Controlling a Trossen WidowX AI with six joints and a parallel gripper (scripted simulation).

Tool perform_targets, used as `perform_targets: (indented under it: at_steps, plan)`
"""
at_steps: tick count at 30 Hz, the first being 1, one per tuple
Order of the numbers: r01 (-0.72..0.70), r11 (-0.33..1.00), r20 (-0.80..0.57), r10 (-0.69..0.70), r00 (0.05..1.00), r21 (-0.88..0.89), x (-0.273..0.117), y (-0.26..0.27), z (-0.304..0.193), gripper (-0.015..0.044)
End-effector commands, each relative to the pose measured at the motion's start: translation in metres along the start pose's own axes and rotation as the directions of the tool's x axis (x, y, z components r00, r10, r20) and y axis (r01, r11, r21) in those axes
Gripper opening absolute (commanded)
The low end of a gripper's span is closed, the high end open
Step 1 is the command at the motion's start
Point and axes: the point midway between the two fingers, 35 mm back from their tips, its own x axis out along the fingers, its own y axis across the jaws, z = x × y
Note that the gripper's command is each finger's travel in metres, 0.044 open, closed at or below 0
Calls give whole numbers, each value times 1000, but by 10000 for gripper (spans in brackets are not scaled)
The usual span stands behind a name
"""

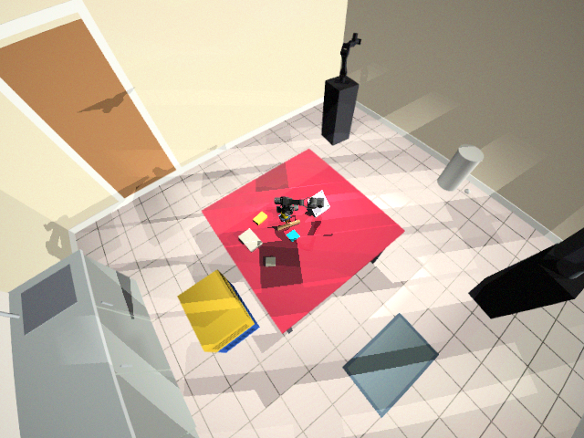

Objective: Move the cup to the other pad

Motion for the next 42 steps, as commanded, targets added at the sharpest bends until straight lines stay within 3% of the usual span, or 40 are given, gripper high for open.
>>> perform_targets:
  at_steps: [1, 19, 35, 42]
  plan:
    - [1, 1000, 0, -1, 1000, -1, 0, 0, 0, 127]
    - [1, 1000, 0, -1, 1000, -1, 0, 0, 0, 0]
    - [-3, 1000, 2, 3, 1000, 9, -55, 1, -2, 0]
    - [-4, 1000, 8, 4, 1000, 19, -54, 2, -3, 0]
